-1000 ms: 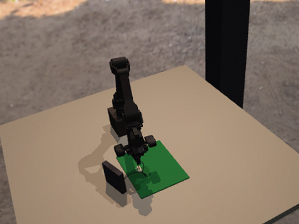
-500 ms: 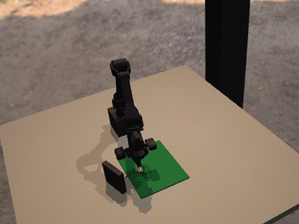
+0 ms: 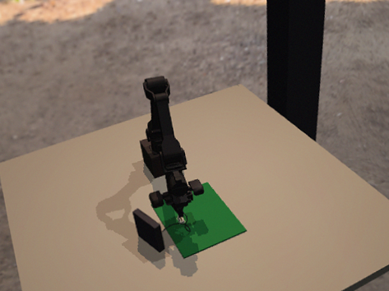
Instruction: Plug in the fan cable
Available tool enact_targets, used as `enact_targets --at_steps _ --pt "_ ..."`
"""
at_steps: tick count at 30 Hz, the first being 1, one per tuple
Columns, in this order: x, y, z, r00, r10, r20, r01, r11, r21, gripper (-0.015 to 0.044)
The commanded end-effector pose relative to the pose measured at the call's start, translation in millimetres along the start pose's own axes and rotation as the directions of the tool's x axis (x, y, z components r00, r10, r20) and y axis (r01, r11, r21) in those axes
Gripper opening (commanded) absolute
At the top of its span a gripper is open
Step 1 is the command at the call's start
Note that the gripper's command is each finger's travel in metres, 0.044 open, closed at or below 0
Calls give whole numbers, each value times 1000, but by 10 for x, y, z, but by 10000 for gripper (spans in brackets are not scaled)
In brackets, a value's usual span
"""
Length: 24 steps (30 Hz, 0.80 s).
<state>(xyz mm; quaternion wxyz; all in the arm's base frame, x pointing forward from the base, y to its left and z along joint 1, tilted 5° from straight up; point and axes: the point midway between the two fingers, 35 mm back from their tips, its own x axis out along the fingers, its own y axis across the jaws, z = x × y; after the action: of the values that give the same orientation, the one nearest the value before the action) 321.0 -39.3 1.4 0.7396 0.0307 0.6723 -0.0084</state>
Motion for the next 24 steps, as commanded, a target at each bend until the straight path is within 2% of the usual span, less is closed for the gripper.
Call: enact_targets --at_steps 1,24 --pt "8 8 9 1000 5 -2 -5 1000 4 0" --pt "29 8 -2 1000 5 -2 -5 1000 2 0"
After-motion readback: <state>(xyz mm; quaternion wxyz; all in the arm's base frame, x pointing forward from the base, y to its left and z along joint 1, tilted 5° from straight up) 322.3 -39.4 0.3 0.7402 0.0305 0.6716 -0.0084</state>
